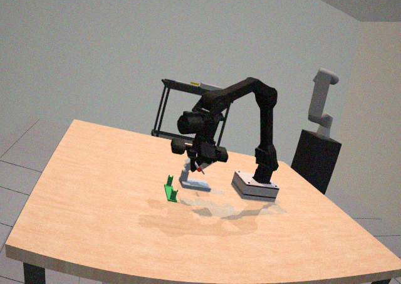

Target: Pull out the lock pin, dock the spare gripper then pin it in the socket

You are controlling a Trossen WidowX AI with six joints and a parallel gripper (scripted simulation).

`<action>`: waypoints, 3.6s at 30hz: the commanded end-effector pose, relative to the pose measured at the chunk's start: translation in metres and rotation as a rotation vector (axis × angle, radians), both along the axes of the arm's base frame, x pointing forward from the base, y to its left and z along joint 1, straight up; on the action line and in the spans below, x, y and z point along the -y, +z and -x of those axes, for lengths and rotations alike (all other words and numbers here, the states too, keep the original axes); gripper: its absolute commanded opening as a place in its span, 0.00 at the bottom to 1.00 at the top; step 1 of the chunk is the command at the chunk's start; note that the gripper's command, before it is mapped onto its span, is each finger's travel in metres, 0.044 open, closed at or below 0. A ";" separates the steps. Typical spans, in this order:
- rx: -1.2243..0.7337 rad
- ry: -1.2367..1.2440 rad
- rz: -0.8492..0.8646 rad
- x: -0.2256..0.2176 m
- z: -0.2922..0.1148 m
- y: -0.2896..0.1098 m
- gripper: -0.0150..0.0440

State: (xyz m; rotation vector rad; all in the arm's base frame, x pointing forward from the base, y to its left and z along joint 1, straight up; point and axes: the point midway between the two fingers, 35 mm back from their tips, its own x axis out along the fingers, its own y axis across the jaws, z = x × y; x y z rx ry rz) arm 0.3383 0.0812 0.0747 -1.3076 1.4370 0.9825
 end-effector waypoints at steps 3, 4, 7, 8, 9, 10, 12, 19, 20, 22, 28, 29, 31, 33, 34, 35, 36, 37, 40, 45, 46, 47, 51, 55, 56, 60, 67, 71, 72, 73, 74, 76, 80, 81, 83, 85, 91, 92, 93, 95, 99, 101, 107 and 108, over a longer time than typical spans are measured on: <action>0.002 0.006 -0.007 -0.003 0.019 0.004 0.25; 0.002 0.008 -0.007 -0.004 0.022 0.005 0.25; 0.002 0.011 -0.007 -0.004 0.029 0.006 0.25; 0.002 0.011 -0.007 -0.004 0.030 0.006 0.25; 0.002 0.011 -0.007 -0.004 0.030 0.005 0.25; 0.001 0.011 -0.007 -0.004 0.030 0.003 0.25; 0.001 0.012 -0.008 -0.004 0.029 -0.002 0.25; -0.002 0.016 -0.010 -0.004 0.028 -0.037 0.25; -0.002 0.017 -0.010 -0.004 0.028 -0.041 0.25; 0.004 0.017 -0.009 -0.004 0.028 -0.044 0.25; 0.008 0.016 -0.010 -0.003 0.027 -0.047 0.25; 0.008 0.016 -0.010 -0.001 0.027 -0.046 0.25; 0.009 0.017 -0.010 0.001 0.027 -0.045 0.25; 0.009 0.017 -0.010 0.001 0.027 -0.044 0.25; 0.009 0.016 -0.010 0.002 0.027 -0.044 0.25; 0.008 0.016 -0.010 0.002 0.027 -0.044 0.25; 0.008 0.016 -0.010 0.003 0.027 -0.044 0.25; 0.007 0.016 -0.010 0.004 0.028 -0.044 0.25; 0.007 0.016 -0.010 0.006 0.028 -0.045 0.25; 0.006 0.016 -0.010 0.009 0.028 -0.045 0.25; 0.006 0.016 -0.010 0.009 0.028 -0.045 0.25; 0.006 0.016 -0.010 0.010 0.028 -0.045 0.25; 0.005 0.016 -0.010 0.013 0.028 -0.045 0.25; 0.004 0.016 -0.011 0.015 0.029 -0.045 0.25; 0.004 0.016 -0.011 0.016 0.029 -0.045 0.25; 0.003 0.016 -0.011 0.019 0.029 -0.045 0.25; 0.001 0.016 -0.011 0.023 0.030 -0.045 0.25; 0.000 0.016 -0.011 0.025 0.030 -0.045 0.25; 0.000 0.017 -0.011 0.026 0.030 -0.045 0.25; 0.000 0.017 -0.011 0.026 0.030 -0.045 0.25; 0.000 0.017 -0.011 0.027 0.030 -0.045 0.25; -0.001 0.017 -0.011 0.028 0.030 -0.045 0.25; -0.002 0.017 -0.012 0.031 0.030 -0.045 0.25; -0.003 0.017 -0.012 0.031 0.030 -0.045 0.25; -0.003 0.017 -0.012 0.033 0.030 -0.045 0.25; -0.004 0.017 -0.012 0.034 0.031 -0.045 0.25; -0.006 0.017 -0.012 0.038 0.031 -0.045 0.25; -0.006 0.017 -0.012 0.038 0.031 -0.045 0.25; -0.006 0.017 -0.012 0.039 0.031 -0.045 0.25; -0.007 0.017 -0.012 0.040 0.031 -0.045 0.25; -0.008 0.017 -0.013 0.043 0.032 -0.045 0.25; -0.009 0.017 -0.013 0.044 0.032 -0.045 0.25; -0.010 0.017 -0.013 0.048 0.032 -0.045 0.25; -0.011 0.017 -0.013 0.048 0.032 -0.045 0.25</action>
